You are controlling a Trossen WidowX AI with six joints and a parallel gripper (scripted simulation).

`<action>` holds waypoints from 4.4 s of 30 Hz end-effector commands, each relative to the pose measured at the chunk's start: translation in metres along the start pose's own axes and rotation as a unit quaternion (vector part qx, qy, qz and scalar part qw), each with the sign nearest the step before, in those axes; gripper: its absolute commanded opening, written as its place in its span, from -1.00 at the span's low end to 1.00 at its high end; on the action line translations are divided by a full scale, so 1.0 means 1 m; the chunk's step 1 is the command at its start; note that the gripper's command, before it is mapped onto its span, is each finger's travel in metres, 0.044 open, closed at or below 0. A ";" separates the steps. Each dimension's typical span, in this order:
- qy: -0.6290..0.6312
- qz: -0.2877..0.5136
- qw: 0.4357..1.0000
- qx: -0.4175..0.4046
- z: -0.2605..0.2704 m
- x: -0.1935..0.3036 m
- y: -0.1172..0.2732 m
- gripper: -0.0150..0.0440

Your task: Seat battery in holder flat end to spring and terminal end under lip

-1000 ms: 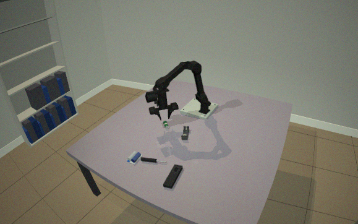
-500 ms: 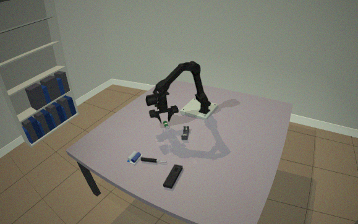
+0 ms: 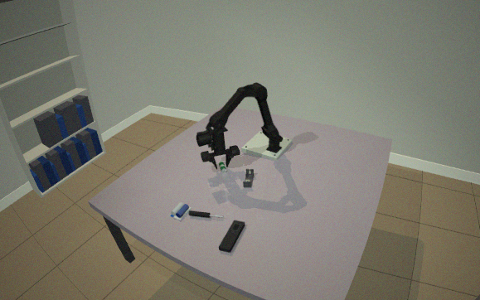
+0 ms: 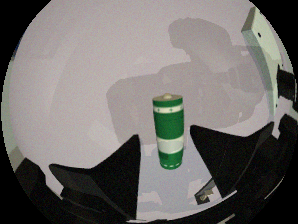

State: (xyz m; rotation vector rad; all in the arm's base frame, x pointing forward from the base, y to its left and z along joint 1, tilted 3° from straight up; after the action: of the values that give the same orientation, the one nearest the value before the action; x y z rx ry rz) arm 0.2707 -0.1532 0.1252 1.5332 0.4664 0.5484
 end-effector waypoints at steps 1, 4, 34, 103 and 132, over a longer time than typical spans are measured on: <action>-0.004 -0.003 1.000 0.005 -0.002 -0.001 -0.005 0.25; -0.004 -0.003 1.000 0.005 -0.002 -0.001 -0.005 -0.02; -0.052 -0.002 0.999 0.005 -0.024 0.034 0.051 -0.21; -0.209 -0.218 0.953 0.014 -0.118 0.161 0.013 -0.21; -0.207 -0.254 0.944 0.018 -0.114 0.180 0.002 -0.21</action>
State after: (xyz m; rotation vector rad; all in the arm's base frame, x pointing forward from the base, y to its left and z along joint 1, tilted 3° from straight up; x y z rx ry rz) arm 0.3418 0.0441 0.1378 1.4330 0.5311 -0.1865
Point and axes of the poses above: the point midway between the two fingers, 35 mm back from their tips, its own y axis back along the fingers, its own z axis across the jaws, x = y × z, the point moved 10 cm from there along y, back along the fingers, and after that the axes turned 14 degrees about -y, right-handed, at the moved point
